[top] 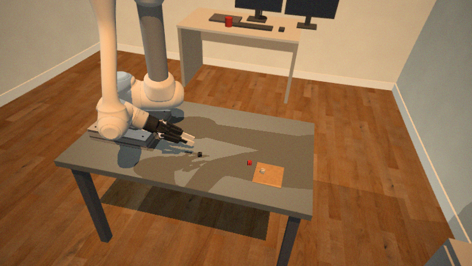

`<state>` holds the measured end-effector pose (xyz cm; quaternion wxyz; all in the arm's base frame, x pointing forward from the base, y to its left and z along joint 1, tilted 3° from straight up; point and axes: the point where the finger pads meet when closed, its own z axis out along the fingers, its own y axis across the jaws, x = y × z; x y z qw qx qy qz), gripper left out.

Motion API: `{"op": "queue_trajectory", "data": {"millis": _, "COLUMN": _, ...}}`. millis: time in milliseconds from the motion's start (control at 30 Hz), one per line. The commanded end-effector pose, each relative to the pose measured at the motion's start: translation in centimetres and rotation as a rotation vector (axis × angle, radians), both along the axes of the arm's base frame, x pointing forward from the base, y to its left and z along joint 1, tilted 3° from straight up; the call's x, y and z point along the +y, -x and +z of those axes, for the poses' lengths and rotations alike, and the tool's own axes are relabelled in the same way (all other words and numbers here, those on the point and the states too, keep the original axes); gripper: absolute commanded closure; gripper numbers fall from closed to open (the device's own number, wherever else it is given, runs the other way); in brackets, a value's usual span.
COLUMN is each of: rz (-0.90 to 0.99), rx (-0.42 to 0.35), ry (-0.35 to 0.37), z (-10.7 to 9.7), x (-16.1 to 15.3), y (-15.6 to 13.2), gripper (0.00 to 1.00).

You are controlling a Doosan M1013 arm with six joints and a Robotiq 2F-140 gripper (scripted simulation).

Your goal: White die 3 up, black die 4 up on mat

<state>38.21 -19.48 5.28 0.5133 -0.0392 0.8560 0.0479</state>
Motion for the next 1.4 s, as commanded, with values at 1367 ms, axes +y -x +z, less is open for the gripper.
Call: {"op": "queue_trajectory", "data": {"millis": 1367, "rz": 0.026, "rx": 1.043, "ry": 0.142, "z": 4.5, "x": 0.0, "y": -6.8, "gripper": 0.71}}
